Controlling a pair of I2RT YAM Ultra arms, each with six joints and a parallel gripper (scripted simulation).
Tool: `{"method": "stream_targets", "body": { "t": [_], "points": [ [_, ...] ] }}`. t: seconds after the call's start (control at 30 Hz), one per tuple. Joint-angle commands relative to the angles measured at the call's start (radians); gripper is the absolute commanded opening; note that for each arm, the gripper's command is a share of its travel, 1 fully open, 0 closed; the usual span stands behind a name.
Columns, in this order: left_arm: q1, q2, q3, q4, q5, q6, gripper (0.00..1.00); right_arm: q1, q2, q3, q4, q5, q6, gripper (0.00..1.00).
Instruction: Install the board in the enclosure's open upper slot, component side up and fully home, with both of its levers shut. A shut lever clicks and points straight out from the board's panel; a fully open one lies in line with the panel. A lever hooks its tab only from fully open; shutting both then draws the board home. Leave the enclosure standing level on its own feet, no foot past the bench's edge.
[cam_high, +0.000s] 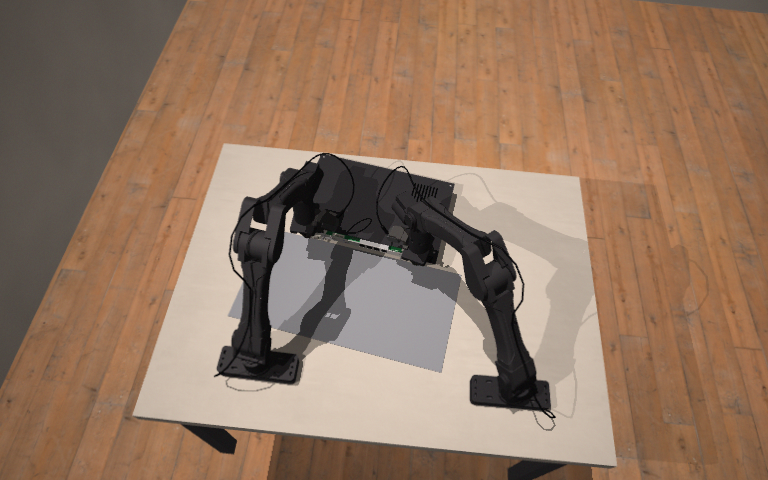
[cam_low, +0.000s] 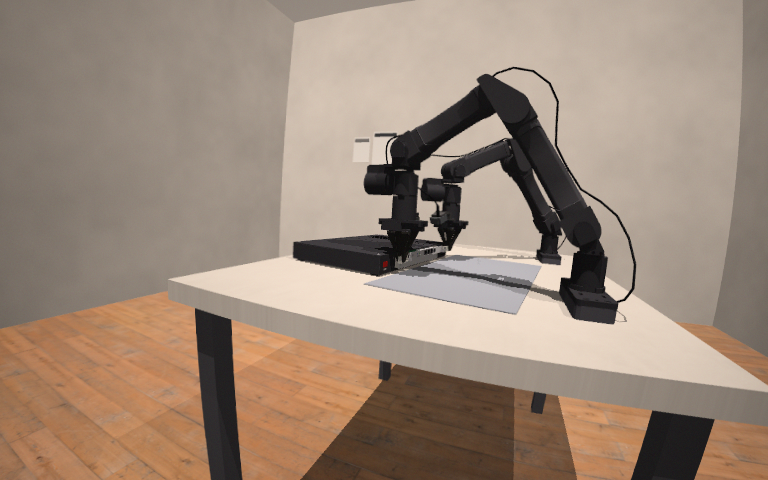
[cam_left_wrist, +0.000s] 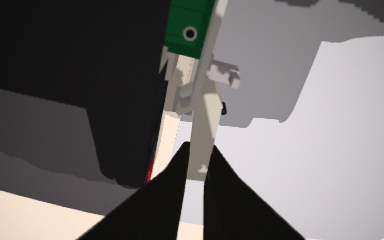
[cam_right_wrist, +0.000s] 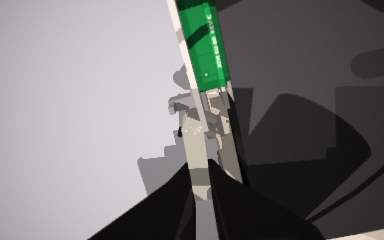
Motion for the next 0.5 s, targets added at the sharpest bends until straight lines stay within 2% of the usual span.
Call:
{"method": "stream_targets", "body": {
  "t": [0.0,0.47],
  "points": [
    [0.001,-0.016,0.014,0.020,0.001,-0.021,0.04,-0.015,-0.007,0.022,0.020,-0.008,0.029,0.04],
    [-0.001,-0.025,0.006,0.024,0.001,-0.058,0.04,-0.008,-0.016,0.019,0.022,-0.011,0.065,0.04]
  ]
}}
